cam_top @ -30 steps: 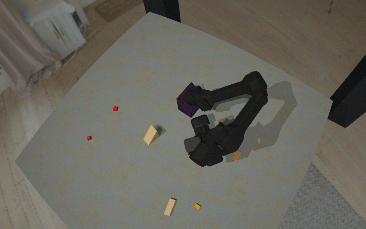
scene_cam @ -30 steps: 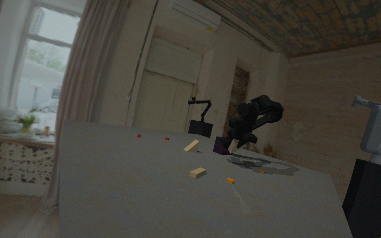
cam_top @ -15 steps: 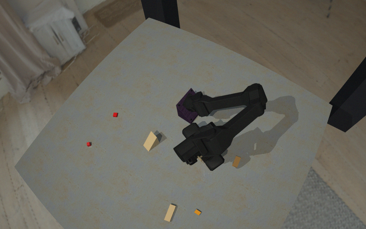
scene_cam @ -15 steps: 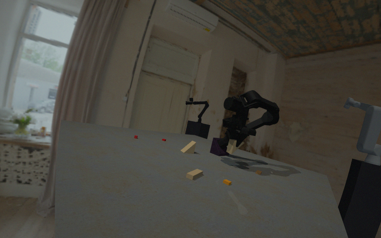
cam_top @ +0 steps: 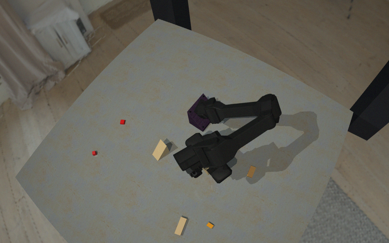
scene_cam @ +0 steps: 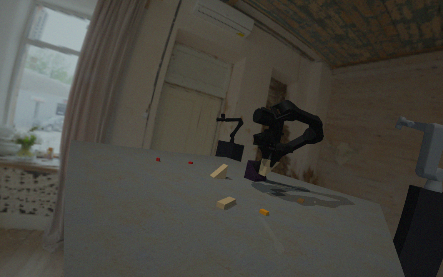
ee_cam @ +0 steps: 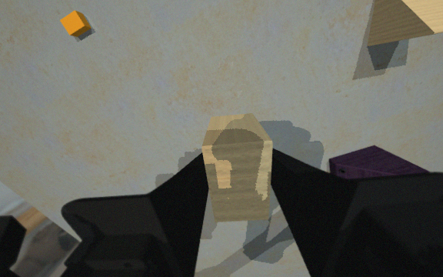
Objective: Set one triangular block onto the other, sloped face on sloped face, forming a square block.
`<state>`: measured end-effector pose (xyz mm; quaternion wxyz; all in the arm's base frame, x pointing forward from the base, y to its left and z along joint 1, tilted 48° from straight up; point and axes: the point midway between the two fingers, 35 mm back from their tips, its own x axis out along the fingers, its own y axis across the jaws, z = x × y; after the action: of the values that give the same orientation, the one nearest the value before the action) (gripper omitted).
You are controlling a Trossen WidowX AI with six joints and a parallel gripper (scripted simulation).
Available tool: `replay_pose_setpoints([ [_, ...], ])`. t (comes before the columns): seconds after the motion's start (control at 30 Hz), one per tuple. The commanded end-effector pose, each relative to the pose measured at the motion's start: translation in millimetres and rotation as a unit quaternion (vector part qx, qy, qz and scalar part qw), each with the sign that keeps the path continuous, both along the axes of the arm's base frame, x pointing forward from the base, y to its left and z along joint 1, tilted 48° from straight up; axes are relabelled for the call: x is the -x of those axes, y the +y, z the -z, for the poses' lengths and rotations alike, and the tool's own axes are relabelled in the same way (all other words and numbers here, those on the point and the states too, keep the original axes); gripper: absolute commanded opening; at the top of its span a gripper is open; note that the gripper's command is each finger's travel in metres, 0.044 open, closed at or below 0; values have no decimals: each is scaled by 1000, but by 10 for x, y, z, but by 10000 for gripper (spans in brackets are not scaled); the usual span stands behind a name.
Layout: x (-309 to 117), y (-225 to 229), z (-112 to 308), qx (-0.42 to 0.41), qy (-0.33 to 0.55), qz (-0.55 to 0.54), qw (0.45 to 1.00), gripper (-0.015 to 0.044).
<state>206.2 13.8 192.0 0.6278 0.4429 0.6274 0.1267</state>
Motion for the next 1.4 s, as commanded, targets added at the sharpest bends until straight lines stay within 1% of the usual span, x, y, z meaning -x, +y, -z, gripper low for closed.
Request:
replay_pose_setpoints([
  [0.0,-98,-132,23,7,-4,-1,1000,0],
  [0.27,-291,-397,106,12,-7,-4,1000,0],
  [0.77,-539,-987,447,21,-7,5,1000,0],
  [1.37,-693,-1605,869,27,-16,-4,999,0],
])
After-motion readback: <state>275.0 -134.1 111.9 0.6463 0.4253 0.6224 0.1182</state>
